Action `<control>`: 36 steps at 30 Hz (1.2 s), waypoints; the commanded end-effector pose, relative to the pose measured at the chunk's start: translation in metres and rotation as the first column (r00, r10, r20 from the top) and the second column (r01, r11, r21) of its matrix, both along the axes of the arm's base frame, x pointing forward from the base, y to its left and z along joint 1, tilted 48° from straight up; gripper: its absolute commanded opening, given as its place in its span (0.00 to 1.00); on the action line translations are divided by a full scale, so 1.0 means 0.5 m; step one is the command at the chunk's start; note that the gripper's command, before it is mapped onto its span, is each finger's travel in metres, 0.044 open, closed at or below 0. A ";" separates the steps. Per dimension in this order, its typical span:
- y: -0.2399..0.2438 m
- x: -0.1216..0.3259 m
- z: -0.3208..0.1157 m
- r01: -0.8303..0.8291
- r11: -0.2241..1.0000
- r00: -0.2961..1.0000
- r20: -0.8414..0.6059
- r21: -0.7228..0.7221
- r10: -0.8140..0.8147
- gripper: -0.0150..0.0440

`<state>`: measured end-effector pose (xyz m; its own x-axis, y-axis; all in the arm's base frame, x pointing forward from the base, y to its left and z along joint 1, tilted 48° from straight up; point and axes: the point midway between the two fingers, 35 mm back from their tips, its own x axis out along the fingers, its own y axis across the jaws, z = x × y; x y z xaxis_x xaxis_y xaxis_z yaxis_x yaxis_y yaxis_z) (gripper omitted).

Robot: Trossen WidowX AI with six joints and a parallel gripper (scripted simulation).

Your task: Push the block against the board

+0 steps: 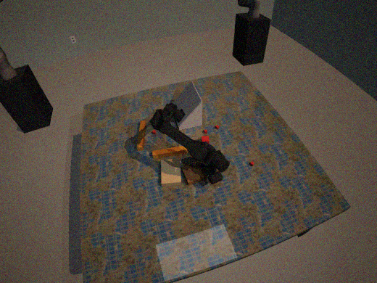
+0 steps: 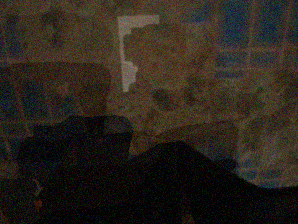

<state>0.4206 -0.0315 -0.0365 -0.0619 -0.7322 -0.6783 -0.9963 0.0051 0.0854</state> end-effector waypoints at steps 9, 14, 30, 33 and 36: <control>-0.024 0.003 0.019 0.008 1.000 1.000 0.005 -0.006 -0.008 0.25; -0.029 0.004 0.025 0.008 1.000 1.000 0.005 -0.006 -0.008 0.25; -0.045 0.005 0.042 0.008 1.000 1.000 0.005 -0.006 -0.008 0.25; -0.048 0.006 0.045 0.008 1.000 1.000 0.005 -0.006 -0.008 0.25; -0.051 0.006 0.048 0.008 1.000 1.000 0.005 -0.006 -0.008 0.25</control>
